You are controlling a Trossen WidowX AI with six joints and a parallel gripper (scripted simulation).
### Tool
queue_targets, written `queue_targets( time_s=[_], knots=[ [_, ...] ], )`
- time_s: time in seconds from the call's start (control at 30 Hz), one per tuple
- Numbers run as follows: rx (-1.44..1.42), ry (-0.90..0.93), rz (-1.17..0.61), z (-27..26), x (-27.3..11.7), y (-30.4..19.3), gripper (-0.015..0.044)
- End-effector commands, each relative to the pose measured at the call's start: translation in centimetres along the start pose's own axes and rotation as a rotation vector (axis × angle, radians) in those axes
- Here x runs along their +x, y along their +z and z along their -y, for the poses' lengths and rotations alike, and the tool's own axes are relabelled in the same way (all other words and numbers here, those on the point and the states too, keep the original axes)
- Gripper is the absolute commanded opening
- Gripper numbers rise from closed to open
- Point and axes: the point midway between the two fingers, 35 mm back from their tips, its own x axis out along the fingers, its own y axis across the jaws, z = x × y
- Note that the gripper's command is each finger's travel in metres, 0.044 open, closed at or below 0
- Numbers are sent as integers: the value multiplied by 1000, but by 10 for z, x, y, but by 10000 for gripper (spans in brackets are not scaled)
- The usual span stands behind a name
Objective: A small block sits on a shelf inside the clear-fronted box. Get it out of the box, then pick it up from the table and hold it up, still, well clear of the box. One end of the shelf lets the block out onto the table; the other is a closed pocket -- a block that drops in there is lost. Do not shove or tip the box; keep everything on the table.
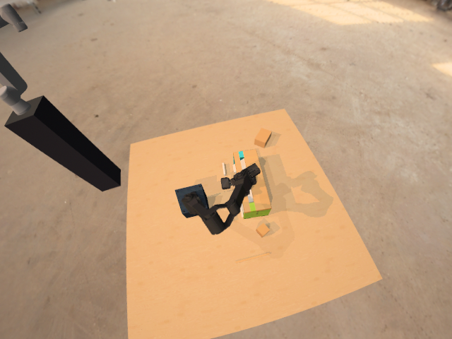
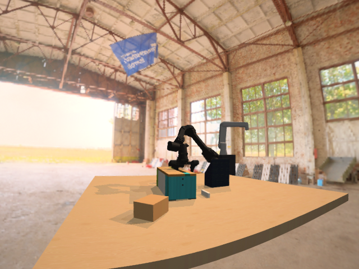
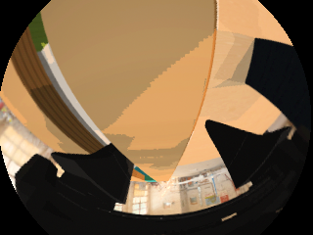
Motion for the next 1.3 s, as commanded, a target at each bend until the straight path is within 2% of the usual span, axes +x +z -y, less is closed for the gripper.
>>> queue_targets(
  time_s=[0.0, 1.27],
  knots=[
    [6, 4, -5, -2, 2, -8, 400],
    [7, 5, -9, -3, 22, -66, 400]
  ],
)
